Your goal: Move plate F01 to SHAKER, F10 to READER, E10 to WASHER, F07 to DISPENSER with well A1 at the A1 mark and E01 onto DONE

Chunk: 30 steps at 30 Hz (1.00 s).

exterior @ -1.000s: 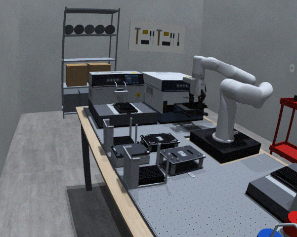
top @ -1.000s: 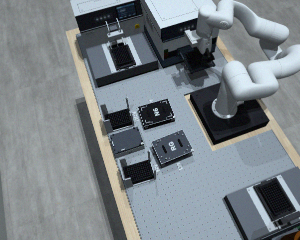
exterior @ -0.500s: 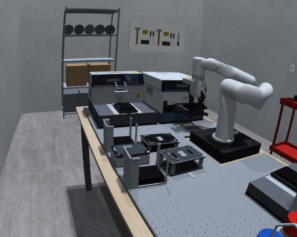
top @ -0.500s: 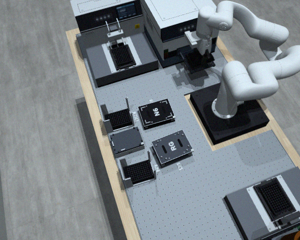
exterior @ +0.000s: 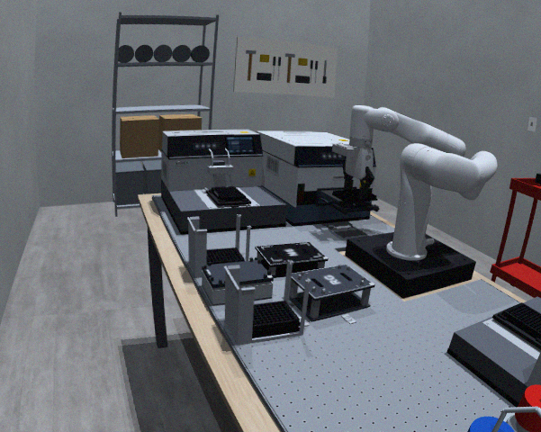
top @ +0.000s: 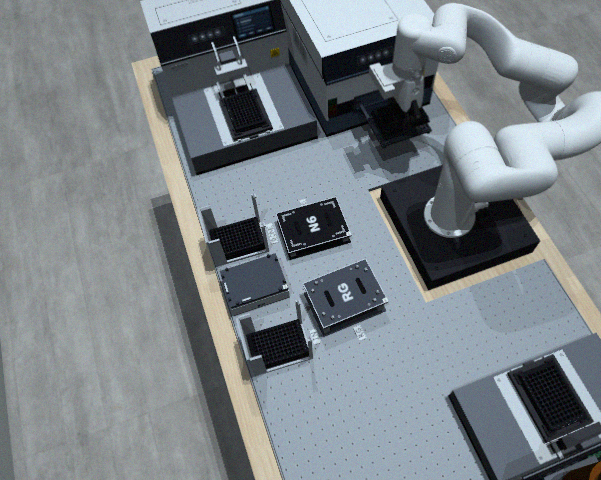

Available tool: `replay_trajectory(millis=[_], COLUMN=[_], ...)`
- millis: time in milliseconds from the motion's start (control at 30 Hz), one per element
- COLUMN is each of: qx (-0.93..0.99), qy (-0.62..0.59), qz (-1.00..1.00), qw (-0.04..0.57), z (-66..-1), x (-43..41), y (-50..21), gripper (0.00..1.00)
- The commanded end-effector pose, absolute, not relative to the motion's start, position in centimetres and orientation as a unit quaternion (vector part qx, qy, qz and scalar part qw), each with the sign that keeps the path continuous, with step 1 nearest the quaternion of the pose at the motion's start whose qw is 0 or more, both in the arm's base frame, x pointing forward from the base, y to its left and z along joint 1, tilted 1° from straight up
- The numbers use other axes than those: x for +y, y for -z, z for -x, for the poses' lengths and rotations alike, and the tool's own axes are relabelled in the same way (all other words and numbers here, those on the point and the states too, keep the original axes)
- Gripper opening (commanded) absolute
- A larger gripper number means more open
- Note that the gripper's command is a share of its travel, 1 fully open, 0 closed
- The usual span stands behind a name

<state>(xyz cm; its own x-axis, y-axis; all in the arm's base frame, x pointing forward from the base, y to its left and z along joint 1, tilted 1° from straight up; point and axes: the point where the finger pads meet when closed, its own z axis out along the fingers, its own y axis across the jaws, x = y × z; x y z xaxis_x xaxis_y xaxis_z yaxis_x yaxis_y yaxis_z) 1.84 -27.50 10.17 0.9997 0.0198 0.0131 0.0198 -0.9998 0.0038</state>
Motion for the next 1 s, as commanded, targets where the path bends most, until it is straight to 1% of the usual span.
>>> replay_trajectory(millis=[0,967], qx=[0.010,0.010], qy=[-0.006,-0.006], qz=[-1.000,-1.000], qw=[0.003,0.003], z=[-1.83,-1.84], x=[-27.57,-27.57], y=[-9.68,-8.94], gripper=[0.00,0.00])
